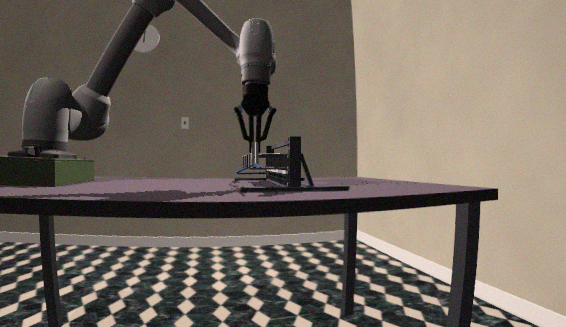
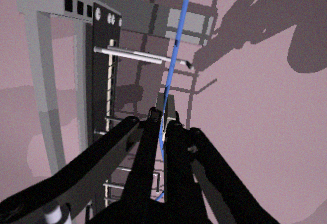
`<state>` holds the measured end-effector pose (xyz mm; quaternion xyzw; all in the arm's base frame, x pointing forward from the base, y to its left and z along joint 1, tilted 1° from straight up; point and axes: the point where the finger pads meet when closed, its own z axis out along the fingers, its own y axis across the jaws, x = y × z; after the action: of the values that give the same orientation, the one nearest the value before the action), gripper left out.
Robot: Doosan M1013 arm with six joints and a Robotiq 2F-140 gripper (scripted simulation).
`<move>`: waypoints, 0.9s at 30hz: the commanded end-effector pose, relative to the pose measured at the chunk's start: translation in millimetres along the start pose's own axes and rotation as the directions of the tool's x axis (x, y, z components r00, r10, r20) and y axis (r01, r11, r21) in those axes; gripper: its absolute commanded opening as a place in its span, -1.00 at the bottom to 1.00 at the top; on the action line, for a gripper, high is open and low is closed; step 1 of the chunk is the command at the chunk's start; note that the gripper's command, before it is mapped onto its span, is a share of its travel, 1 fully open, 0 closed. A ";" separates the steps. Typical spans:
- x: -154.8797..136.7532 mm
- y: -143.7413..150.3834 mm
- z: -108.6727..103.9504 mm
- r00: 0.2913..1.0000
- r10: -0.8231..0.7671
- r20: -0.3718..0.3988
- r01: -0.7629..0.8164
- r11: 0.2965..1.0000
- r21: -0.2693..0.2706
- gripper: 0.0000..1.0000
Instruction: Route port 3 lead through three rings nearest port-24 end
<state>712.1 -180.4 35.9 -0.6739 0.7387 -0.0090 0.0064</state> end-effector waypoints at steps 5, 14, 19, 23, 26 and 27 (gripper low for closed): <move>0.0 -5.7 -0.2 1.000 0.000 0.000 0.000 1.000 0.000 -1.00; 0.0 -19.9 -0.2 1.000 0.000 0.000 0.000 1.000 0.000 -1.00; 0.0 -24.6 -0.2 1.000 0.000 0.000 0.000 1.000 0.000 -1.00; 0.0 -30.2 -0.2 1.000 0.000 0.000 0.000 1.000 0.000 -1.00; 0.0 -33.3 -0.2 1.000 0.000 0.000 0.000 1.000 0.000 -1.00; 0.0 -34.2 -0.2 1.000 0.000 0.000 0.000 1.000 0.000 -1.00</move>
<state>744.7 -183.4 36.6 -0.6739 0.7387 -0.0090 0.0064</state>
